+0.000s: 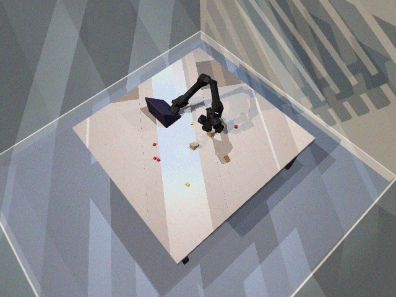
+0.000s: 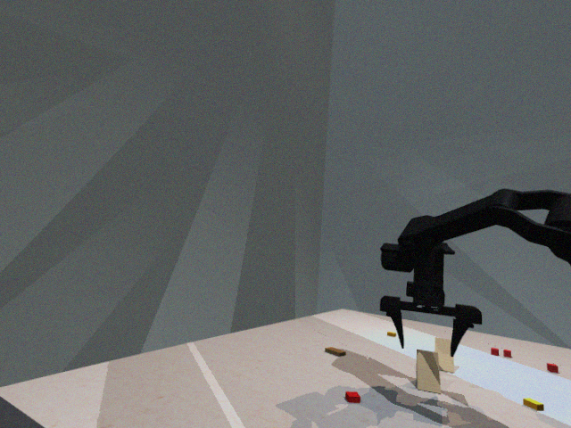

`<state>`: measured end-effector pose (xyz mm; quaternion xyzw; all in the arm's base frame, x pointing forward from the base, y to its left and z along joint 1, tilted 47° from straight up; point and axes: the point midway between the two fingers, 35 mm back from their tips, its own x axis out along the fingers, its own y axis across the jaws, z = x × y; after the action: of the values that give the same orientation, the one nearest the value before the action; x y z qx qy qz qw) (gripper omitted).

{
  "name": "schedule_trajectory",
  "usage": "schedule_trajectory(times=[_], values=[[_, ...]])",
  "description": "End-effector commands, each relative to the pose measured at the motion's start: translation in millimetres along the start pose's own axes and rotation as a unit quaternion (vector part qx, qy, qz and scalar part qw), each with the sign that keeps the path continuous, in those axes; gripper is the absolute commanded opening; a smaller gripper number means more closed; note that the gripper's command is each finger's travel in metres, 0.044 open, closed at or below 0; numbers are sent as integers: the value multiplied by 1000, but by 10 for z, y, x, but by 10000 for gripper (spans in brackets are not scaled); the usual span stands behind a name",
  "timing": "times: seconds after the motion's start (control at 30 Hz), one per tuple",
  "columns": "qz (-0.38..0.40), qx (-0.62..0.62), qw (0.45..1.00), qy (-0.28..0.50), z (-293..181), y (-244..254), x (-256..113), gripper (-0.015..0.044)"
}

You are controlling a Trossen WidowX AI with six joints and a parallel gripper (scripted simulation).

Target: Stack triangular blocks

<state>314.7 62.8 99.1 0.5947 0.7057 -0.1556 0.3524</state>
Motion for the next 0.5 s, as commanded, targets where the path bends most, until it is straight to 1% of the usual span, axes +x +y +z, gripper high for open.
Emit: schedule_trajectory(times=[0.0,0.1,0.23,0.47], values=[[-1,0,1000,3,12,-2,-9,440],[-3,1,999,43,174,-25,-148,440],[16,8,994,110,373,-34,-377,440],[18,8,993,114,380,-32,-387,440]])
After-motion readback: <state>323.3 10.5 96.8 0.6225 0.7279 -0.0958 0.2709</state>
